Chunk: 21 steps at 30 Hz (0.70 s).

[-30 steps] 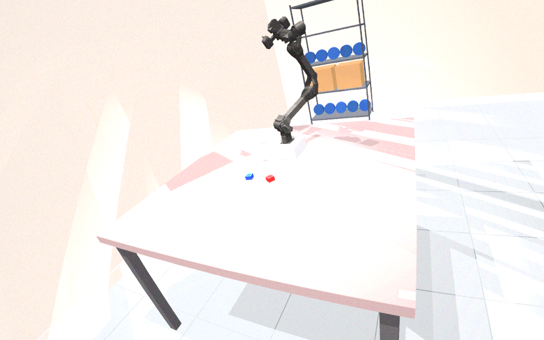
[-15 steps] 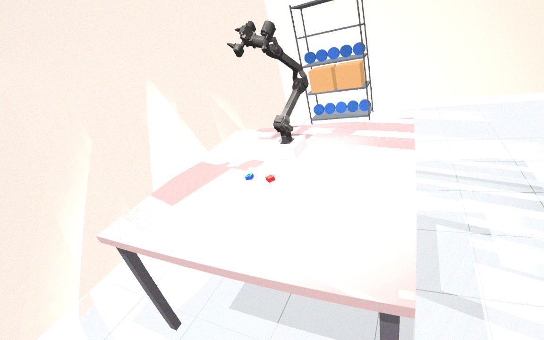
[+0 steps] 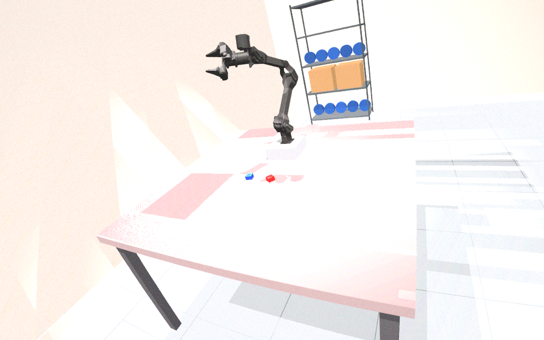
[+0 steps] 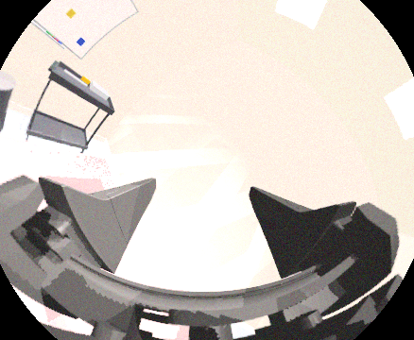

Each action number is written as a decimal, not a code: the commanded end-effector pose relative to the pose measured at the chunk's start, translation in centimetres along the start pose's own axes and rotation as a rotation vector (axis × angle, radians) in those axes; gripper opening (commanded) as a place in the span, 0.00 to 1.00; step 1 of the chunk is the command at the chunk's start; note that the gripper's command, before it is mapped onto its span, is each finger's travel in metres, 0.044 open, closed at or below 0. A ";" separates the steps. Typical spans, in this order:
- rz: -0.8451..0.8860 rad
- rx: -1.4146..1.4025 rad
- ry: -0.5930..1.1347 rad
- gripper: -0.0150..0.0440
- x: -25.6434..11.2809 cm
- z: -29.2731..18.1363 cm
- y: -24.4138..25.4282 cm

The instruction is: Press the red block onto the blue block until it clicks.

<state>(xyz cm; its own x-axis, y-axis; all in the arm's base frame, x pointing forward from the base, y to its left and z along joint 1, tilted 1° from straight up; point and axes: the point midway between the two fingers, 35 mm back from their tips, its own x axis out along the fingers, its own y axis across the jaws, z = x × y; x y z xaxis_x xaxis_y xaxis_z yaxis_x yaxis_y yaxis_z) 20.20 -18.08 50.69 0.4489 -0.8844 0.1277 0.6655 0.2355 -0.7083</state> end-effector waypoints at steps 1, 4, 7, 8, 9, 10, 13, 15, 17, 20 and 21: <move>0.209 0.053 0.009 1.00 1.5 0.2 7.5; 0.345 0.097 0.036 1.00 1.8 0.1 12.4; 0.480 0.140 0.085 1.00 1.5 -0.4 17.2; 0.524 0.154 0.106 1.00 1.2 -0.6 18.7; 0.567 0.168 0.129 1.00 1.0 -0.9 20.3; 0.610 0.181 0.155 1.00 0.6 -1.2 21.8; 0.737 0.176 0.228 1.00 -0.9 -2.4 26.2; 0.812 0.171 0.282 1.00 -2.2 -3.3 28.8; 0.857 0.167 0.318 1.00 -3.0 -3.9 30.3; 0.911 0.180 0.381 1.00 -4.1 -4.7 32.2; 0.935 0.191 0.418 1.00 -4.7 -5.2 33.2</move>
<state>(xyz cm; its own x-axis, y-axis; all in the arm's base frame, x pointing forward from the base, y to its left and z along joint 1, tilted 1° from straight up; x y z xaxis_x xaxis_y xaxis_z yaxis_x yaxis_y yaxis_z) 36.78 -9.99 26.35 0.6595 -0.4504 -0.6018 0.2790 0.8901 -0.3603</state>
